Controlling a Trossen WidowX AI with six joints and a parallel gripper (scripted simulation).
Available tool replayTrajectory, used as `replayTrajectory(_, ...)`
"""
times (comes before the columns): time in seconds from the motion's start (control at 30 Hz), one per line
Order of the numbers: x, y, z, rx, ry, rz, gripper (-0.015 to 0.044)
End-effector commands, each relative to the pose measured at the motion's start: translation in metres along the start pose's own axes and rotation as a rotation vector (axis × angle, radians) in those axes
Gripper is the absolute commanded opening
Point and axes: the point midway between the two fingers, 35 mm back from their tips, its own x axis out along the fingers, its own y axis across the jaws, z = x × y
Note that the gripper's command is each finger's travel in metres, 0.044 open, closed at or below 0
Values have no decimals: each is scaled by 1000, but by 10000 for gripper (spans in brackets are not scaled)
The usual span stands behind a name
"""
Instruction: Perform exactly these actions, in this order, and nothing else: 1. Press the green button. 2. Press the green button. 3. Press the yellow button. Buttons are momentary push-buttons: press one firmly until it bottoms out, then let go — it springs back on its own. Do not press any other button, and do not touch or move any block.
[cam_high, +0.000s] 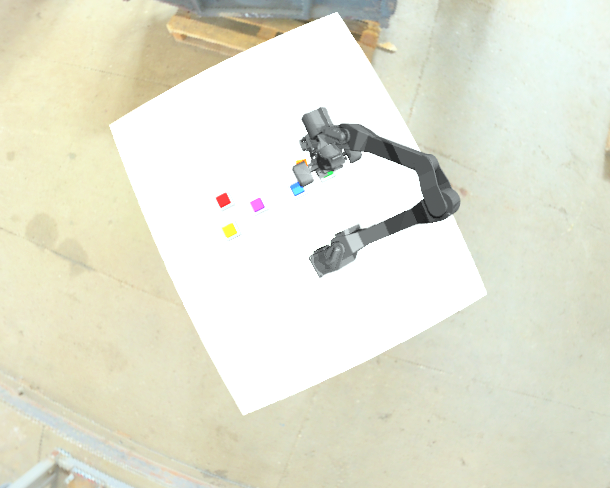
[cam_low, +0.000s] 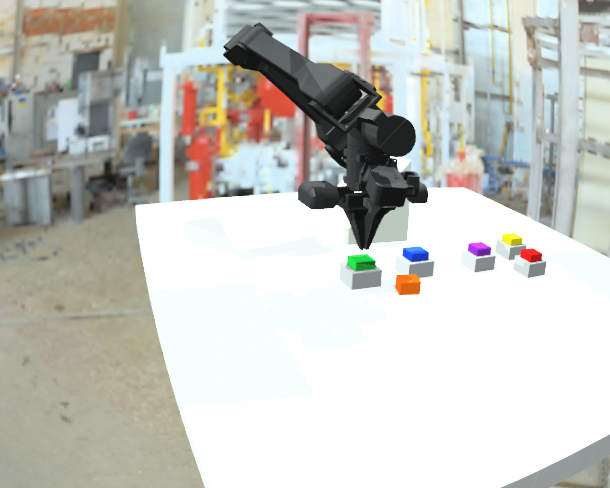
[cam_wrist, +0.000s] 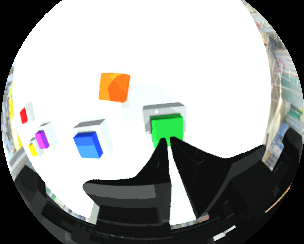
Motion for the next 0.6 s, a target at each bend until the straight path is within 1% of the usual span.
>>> replayTrajectory(0.0,-13,-2,1,11,-6,-6,20)
replayTrajectory(0.13,-11,-2,1,11,-6,-6,20)
replayTrajectory(0.57,10,-2,2,11,-6,-6,20)
